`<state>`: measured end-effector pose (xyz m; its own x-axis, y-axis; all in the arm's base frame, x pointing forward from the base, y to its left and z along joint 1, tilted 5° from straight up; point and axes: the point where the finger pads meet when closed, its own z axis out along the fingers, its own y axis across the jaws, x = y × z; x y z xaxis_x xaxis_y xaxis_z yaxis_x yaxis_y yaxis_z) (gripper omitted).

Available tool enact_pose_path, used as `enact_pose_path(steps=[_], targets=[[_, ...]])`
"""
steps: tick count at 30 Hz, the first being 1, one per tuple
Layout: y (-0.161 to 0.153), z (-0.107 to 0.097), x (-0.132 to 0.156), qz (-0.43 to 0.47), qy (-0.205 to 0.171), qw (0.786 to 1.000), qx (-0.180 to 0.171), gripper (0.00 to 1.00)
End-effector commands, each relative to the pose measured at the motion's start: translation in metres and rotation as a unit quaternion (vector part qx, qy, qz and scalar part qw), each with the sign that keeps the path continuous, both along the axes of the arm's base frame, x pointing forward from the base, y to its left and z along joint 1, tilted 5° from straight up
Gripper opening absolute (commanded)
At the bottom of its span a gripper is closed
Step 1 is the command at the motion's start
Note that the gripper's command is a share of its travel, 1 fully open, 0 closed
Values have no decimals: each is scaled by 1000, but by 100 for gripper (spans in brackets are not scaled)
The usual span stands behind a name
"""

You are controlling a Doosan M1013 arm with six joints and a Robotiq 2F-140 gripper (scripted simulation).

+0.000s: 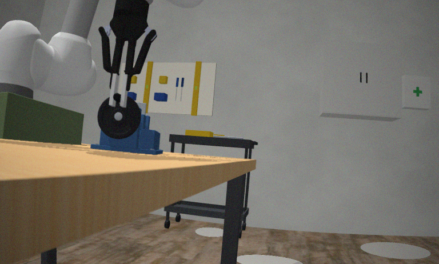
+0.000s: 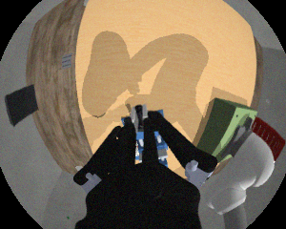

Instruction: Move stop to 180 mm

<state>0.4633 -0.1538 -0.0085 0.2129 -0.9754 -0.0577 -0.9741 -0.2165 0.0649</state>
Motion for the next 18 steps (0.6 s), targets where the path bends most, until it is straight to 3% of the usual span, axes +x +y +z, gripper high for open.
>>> enact_pose_path(steps=[1, 18], targets=[[2, -2, 7, 0, 0, 1000, 0, 4], [8, -24, 28, 0, 0, 1000, 0, 4]])
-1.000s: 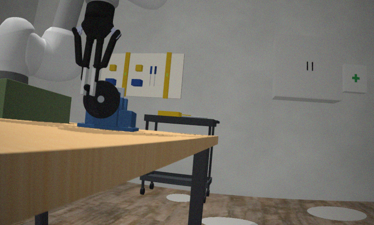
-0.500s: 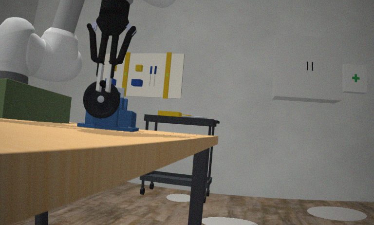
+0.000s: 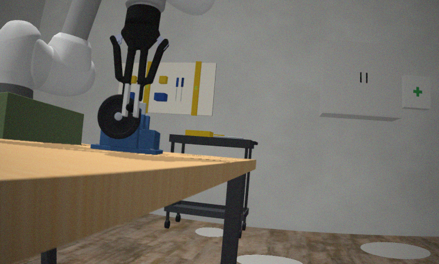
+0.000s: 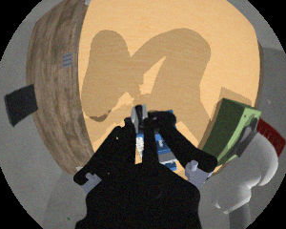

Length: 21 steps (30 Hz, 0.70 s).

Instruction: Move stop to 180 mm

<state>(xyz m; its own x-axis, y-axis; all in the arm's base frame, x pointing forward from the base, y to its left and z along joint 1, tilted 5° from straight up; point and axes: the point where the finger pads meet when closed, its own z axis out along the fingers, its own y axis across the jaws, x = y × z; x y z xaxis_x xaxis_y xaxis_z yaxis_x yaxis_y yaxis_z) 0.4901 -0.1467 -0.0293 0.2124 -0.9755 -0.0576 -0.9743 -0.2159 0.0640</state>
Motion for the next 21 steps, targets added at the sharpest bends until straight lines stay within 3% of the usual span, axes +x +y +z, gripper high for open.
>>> enact_pose_path(steps=[1, 12, 21], targets=[[1, -5, 2, 0, 0, 1000, 0, 4], [2, -27, 0, 0, 0, 1000, 0, 4], [-1, -47, -19, 0, 0, 1000, 0, 4]])
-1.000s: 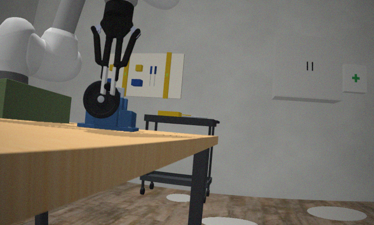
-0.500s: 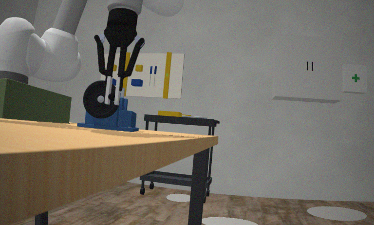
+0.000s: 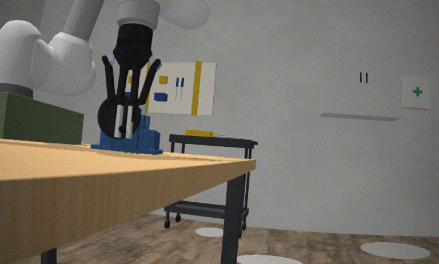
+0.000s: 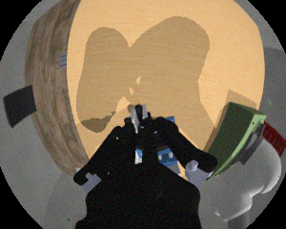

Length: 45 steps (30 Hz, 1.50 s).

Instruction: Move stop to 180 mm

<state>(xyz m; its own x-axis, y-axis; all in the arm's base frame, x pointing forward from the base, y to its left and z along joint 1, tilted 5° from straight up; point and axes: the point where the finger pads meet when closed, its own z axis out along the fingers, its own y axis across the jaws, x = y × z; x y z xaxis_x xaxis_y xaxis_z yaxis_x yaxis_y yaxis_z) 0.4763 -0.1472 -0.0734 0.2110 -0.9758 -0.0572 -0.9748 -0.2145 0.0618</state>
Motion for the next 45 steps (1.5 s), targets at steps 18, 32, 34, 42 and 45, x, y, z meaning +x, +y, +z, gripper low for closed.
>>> enact_pose_path(steps=[18, 32, 34, 42, 45], targets=[[-9, 3, -41, 1, 1, 1000, 0, 4], [-12, 17, -51, 1, 1, 1000, 0, 4], [-12, 19, -52, 1, 1, 1000, 0, 4], [-13, 27, -53, 1, 1, 1000, 0, 4], [-13, 31, -53, 1, 1, 1000, 0, 4]])
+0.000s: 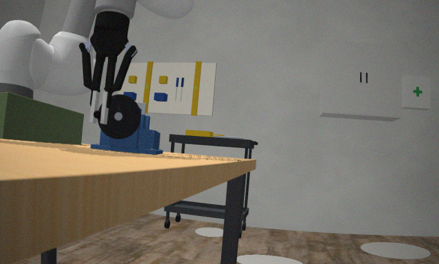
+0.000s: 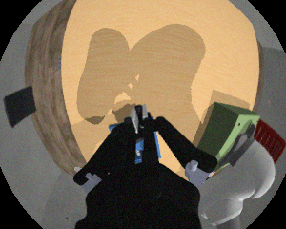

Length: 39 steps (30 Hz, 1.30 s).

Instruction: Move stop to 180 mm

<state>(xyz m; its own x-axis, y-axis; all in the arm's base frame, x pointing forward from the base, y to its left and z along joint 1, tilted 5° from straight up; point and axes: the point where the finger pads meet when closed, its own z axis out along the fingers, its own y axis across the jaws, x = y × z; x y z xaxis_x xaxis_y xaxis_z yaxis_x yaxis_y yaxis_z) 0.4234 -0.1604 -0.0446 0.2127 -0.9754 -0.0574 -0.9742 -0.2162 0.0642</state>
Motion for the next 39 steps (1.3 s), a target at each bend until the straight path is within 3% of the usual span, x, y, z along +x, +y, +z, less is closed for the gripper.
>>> enact_pose_path(steps=[1, 23, 39], targets=[[0, 4, 0, 0, 0, 1000, 0, 4], [1, 29, 14, 0, 0, 1000, 0, 4], [4, 36, 29, 0, 0, 1000, 0, 4]])
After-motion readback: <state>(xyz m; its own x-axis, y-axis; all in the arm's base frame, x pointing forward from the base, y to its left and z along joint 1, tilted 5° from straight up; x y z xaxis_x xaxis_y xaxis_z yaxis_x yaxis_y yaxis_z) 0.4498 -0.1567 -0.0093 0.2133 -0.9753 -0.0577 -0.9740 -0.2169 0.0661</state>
